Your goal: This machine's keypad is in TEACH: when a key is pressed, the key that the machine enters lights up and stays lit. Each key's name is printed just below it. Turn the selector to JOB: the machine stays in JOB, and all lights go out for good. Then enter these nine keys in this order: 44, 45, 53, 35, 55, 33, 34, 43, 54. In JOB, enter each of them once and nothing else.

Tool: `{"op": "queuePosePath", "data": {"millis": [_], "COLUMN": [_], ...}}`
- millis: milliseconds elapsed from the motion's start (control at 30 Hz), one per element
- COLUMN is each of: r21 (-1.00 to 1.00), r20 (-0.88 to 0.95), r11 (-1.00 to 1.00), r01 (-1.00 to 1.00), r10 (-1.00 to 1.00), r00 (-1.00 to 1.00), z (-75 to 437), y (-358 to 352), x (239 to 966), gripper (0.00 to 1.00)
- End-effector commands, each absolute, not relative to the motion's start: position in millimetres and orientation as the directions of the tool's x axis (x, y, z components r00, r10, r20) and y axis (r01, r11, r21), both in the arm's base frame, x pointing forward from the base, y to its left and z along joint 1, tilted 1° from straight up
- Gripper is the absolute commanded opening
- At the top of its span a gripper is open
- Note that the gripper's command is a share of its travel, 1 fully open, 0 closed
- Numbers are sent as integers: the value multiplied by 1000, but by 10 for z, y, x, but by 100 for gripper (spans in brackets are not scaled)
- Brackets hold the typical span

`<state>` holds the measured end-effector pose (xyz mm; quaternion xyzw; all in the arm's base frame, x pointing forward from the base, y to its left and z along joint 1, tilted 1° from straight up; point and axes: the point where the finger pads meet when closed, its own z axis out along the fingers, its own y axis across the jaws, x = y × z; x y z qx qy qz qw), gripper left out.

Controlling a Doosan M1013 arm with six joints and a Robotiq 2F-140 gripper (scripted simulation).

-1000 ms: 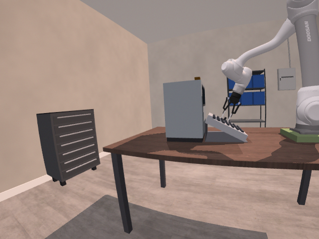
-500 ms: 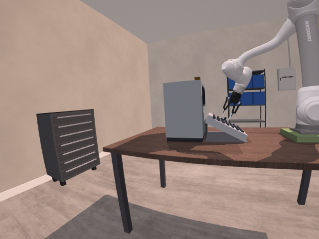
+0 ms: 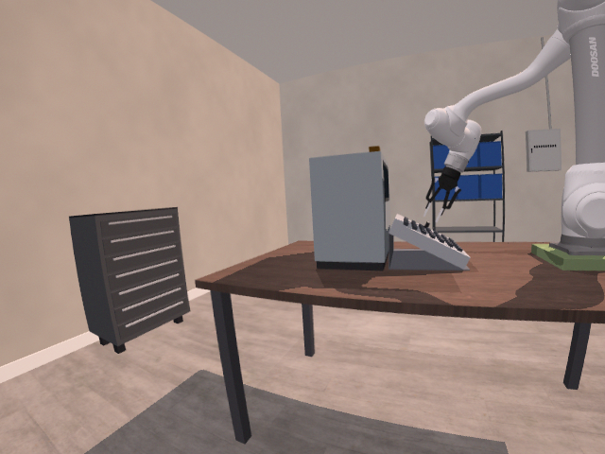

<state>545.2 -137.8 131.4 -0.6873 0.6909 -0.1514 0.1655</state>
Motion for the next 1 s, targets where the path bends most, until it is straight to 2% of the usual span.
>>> {"op": "queuePosePath", "data": {"millis": [0,467,500,967], "r21": [-437,-437,-437,-437], "r20": [-21,-21,-21,-21], "r11": [9,9,9,9], "r01": [-899,-899,-899,-899], "r10": [-1000,-1000,-1000,-1000], "r00": [0,-1,-1,-1], "z": [1338,1481,1481,1481], "y": [-1378,-1381,-1381,-1381], "x": [5440,5371,5371,5371], "gripper": [33,33,0,0]}}
